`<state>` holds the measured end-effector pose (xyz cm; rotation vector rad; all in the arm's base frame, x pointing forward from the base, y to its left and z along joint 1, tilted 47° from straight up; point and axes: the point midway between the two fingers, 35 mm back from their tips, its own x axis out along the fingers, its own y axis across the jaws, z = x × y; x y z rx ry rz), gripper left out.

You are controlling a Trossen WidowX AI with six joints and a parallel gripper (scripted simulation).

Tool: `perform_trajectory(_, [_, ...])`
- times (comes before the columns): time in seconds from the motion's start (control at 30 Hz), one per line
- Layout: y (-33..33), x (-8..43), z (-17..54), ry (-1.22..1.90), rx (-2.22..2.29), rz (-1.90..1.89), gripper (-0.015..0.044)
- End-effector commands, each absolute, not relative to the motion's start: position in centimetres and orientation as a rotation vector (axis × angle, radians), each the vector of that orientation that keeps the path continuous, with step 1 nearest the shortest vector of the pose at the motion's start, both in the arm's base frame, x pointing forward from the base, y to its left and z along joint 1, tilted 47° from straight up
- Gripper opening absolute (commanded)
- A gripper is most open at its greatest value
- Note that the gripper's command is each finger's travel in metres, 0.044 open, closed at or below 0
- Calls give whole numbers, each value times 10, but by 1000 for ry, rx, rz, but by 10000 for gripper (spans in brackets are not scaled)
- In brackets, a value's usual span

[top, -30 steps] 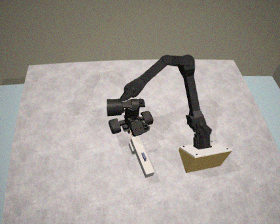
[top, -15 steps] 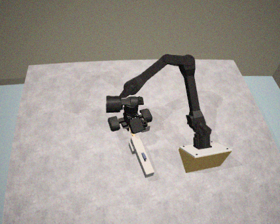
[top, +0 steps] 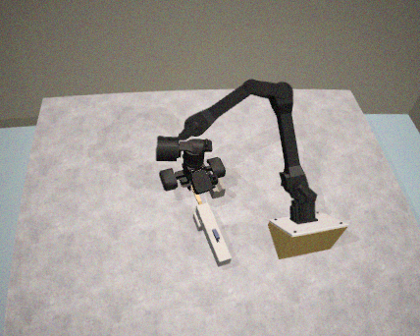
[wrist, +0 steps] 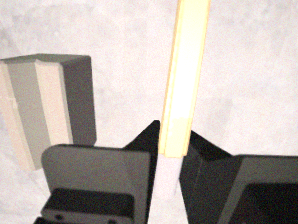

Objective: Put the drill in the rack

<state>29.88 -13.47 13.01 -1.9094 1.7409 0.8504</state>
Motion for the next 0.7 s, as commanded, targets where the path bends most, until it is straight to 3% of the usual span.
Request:
perform_trajectory(0.0, [-138, 302, 137, 1730, -1913, 851, 0])
perform_trajectory(0.67, [-154, 305, 156, 1730, -1914, 849, 0])
